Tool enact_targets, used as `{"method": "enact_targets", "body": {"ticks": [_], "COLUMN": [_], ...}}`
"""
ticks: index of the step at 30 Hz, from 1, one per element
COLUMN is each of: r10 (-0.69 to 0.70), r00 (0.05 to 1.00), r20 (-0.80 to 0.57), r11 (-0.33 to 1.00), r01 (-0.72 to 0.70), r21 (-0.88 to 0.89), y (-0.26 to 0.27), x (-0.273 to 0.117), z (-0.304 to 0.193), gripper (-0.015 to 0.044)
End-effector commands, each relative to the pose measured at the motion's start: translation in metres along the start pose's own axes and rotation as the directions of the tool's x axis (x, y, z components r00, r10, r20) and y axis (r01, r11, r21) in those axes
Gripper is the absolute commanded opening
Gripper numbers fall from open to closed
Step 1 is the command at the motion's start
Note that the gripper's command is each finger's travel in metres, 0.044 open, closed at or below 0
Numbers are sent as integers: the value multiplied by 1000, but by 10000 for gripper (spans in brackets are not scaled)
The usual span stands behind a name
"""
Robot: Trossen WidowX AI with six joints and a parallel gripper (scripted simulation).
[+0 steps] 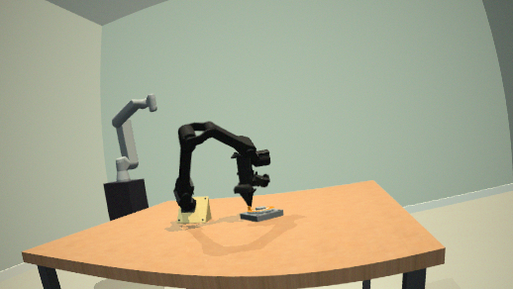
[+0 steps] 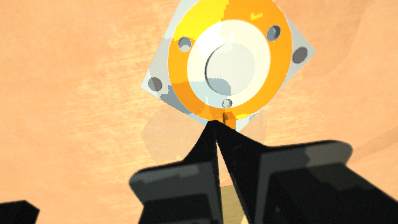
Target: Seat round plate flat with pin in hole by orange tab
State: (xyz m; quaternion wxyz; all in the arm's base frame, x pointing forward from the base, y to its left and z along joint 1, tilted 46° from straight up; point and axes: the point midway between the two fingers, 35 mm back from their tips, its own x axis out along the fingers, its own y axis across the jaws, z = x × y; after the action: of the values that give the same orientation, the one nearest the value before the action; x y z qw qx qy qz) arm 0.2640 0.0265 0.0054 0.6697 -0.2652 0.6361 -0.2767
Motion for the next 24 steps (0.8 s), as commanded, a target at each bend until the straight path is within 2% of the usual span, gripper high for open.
{"method": "enact_targets", "body": {"ticks": [1, 24], "r10": [-6, -7], "r00": [1000, 1000], "r20": [-1, -2], "r11": [1000, 1000], "r01": [6, 7], "r21": [-6, -6], "y": [-5, -29], "x": [2, 3], "z": [-3, -7], "gripper": [0, 0]}}
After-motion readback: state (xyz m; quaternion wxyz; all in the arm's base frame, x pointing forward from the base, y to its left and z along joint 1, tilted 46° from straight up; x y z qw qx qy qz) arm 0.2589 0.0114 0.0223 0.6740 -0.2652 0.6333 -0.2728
